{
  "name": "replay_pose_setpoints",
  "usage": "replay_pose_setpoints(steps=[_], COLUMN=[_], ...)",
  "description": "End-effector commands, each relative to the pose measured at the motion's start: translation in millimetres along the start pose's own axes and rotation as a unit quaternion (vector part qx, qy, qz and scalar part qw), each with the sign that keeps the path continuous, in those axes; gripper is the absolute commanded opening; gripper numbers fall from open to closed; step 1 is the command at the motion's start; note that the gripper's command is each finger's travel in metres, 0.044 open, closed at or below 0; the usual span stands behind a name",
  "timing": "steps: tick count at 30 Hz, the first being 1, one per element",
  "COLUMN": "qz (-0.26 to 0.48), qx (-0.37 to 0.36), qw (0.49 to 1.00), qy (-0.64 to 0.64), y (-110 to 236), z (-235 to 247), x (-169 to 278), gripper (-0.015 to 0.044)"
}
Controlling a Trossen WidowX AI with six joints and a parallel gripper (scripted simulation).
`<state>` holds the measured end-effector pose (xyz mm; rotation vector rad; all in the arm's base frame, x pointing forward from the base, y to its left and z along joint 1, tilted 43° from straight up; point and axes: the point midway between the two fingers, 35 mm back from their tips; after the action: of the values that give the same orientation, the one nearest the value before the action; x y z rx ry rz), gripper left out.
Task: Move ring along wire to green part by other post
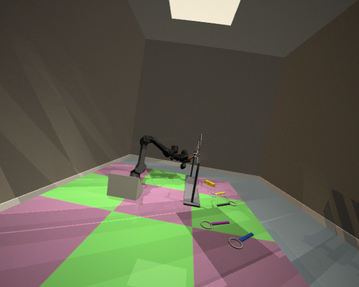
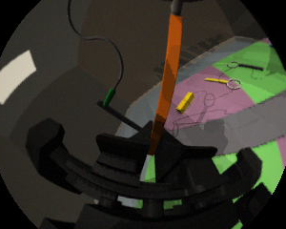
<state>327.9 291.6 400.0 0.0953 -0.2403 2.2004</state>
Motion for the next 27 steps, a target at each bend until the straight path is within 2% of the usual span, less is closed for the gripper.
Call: replay_pose_setpoints(steps=[1,27], qz=[0.004,0.017], qx=[0.021,0.161], qw=[0.999,0.946], qy=[0.041,0.282], y=[2,30], z=[-13,-94], x=[-2,-43], gripper=[-0.015,-0.015])
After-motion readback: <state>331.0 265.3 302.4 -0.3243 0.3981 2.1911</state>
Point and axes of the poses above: the point midway between the two fingers, 35 mm back from their tips, its own y axis back along the fingers, its own z axis across the jaws, x = y × z, and after that the axes turned 7 degrees about -y, right-handed
